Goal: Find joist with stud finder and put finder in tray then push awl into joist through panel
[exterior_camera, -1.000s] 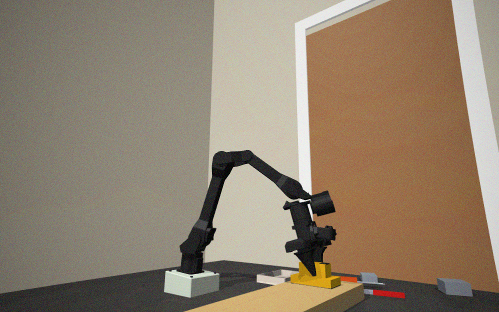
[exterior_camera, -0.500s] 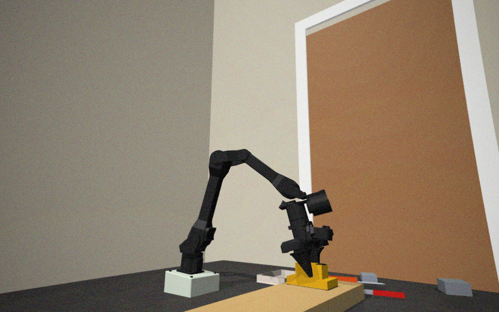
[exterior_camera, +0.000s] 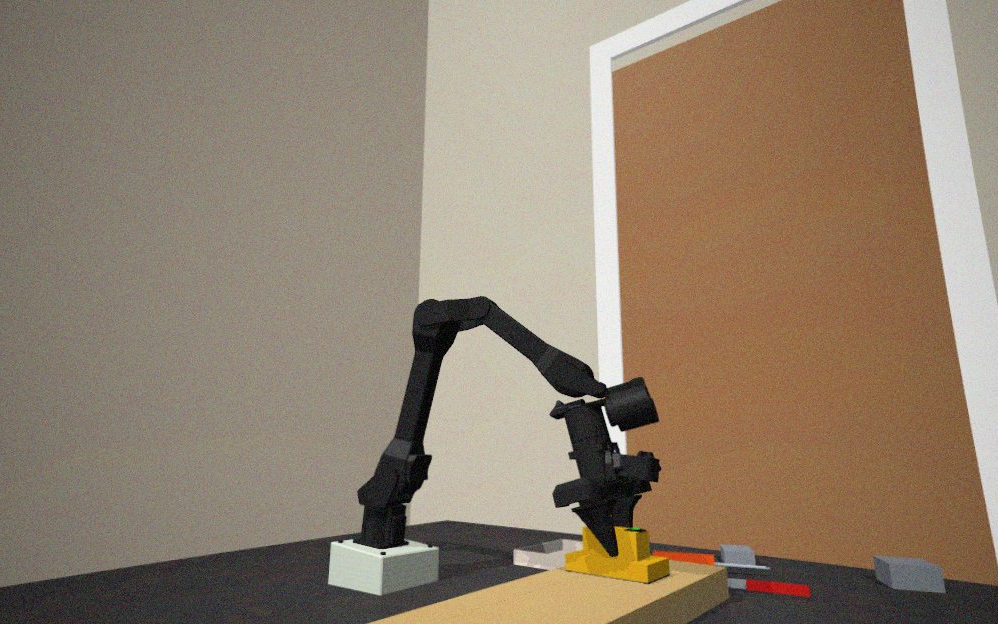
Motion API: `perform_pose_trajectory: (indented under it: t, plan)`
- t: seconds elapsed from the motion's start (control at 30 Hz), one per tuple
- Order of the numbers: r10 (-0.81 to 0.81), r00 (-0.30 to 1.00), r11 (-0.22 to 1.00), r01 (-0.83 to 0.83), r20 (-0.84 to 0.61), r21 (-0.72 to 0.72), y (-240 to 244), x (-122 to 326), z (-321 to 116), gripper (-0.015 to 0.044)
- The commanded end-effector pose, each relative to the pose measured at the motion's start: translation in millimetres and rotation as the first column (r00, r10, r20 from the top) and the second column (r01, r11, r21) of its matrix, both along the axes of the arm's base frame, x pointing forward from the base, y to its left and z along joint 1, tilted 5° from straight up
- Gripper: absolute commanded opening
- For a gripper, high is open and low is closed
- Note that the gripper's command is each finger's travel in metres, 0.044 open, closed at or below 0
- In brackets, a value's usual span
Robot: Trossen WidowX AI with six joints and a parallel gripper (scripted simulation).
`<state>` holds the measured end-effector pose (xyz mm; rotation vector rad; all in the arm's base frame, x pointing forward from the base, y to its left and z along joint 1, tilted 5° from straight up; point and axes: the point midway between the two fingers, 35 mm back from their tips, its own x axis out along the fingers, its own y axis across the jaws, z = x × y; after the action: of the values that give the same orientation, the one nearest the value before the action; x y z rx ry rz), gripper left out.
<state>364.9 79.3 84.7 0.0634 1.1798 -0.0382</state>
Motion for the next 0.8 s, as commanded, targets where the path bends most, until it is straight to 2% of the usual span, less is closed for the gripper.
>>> perform_pose_trajectory:
  t: [0.0,0.77]
  plan:
    - [0.003,1.0,1.0,-0.003,-0.002,-0.001,-6,-1,-1,0.0]
    - [0.003,1.0,1.0,-0.003,-0.002,-0.005,-40,-3,-2,0.0]
